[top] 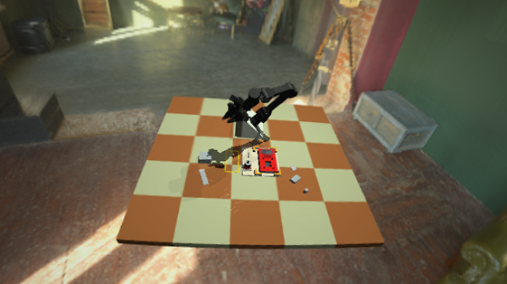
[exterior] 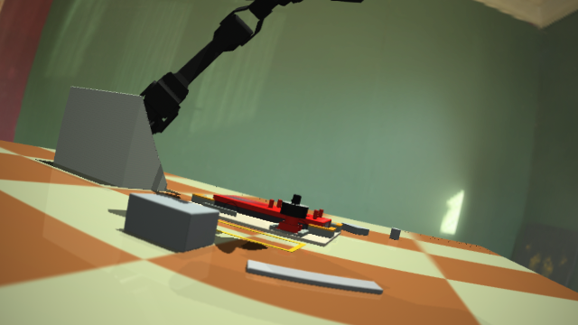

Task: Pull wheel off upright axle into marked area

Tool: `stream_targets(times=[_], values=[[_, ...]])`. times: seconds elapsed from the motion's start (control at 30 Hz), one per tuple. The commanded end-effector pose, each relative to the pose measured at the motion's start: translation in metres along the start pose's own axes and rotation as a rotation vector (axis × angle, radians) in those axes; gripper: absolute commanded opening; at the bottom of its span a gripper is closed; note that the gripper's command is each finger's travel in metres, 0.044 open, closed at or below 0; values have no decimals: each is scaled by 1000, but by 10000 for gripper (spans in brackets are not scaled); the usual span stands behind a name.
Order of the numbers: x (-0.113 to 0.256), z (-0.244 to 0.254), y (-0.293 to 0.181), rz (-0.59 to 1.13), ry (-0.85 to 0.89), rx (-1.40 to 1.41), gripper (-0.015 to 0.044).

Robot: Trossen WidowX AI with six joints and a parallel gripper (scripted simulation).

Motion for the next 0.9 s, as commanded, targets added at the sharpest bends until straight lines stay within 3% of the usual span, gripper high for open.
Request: stream_targets(times=[0.0, 0.3, 0.6, 0.87], values=[[-16, 2, -36, 190, -52, 248, 300], [-34, -7, -121, 672, -53, 765, 300], [-27, -16, -203, 1180, 160, 1153, 300], [-26, -17, -208, 1214, 184, 1173, 300]])
Point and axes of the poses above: the point midway between the two fingers, 35 mm back from their tips, its own x axis back along the fingers, its own z axis across the jaws, y = z × x, the point moved 4 cm from there along x, back along the fingers, and after that the axes turned 11 degrees about -x, right-handed, at the moved point
